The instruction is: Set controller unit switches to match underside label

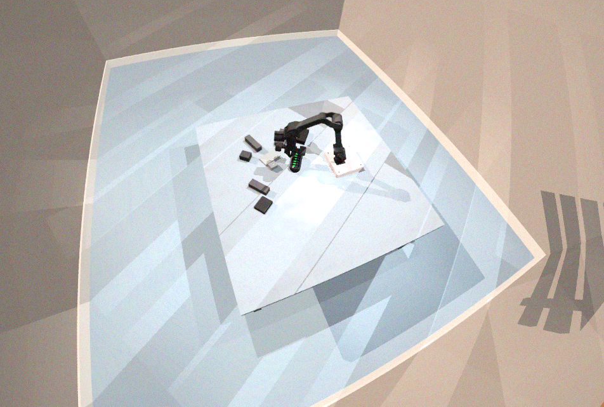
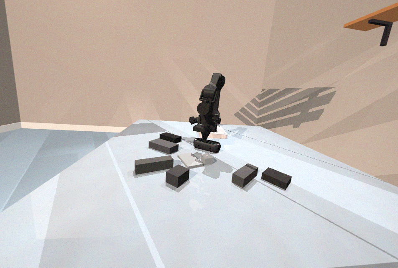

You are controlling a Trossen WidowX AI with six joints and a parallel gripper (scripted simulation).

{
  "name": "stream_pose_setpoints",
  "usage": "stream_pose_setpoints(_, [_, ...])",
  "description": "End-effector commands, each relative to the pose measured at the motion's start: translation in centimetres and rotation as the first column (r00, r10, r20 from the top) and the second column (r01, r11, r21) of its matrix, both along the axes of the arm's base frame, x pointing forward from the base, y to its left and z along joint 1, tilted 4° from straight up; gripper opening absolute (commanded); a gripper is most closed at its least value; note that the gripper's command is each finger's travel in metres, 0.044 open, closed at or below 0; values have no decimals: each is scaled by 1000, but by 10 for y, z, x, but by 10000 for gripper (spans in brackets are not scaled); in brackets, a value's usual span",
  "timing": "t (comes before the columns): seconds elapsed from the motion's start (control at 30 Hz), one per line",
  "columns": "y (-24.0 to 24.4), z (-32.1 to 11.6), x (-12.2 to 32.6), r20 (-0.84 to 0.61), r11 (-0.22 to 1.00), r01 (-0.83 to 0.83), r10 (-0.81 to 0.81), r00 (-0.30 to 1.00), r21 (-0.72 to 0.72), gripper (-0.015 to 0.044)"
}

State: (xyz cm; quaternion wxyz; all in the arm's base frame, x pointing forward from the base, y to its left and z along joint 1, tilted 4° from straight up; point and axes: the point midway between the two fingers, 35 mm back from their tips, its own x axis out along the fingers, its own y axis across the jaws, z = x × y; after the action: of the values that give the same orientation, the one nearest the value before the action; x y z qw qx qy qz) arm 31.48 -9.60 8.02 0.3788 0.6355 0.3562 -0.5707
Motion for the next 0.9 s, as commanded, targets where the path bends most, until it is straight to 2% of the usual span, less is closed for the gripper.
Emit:
stream_pose_setpoints(0.0, [0,0,2,4,1000,-4,4,1000,1,0])
stream_pose_setpoints(0.13, [0,0,0,1,1000,0,0,1000,0,0])
stream_pose_setpoints(0.37, [-1,45,-3,1,1000,0,0,1000,0,184])
stream_pose_setpoints(0.5, [-1,50,-4,1,1000,0,0,1000,-1,289])
stream_pose_setpoints(0.87, [-1,50,-4,1,1000,0,0,1000,-1,0])
